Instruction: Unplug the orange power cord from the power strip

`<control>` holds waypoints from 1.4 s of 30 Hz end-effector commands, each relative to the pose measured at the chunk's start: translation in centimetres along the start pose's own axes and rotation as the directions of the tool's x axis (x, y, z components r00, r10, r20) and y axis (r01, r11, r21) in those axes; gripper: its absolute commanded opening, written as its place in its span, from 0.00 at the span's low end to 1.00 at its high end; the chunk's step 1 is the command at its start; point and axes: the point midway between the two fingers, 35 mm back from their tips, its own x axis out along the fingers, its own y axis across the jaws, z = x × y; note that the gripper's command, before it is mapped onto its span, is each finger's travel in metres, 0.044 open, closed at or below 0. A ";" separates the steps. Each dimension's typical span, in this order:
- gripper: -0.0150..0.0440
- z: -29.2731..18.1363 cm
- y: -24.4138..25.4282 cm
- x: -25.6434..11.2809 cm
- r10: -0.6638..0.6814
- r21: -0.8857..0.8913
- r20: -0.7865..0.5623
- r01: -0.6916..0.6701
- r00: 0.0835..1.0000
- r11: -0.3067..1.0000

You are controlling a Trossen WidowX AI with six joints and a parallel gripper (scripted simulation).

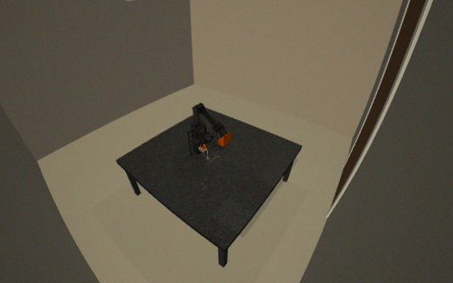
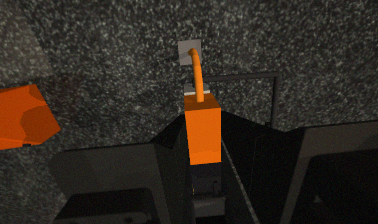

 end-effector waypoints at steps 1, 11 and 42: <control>0.29 0.0 0.0 0.0 0.000 0.000 0.000 0.000 1.000 1.000; 0.25 0.7 -0.1 -0.1 0.000 -0.001 0.001 0.000 1.000 1.000; 0.57 4.0 -0.2 -0.3 -0.002 -0.003 -0.001 0.002 1.000 1.000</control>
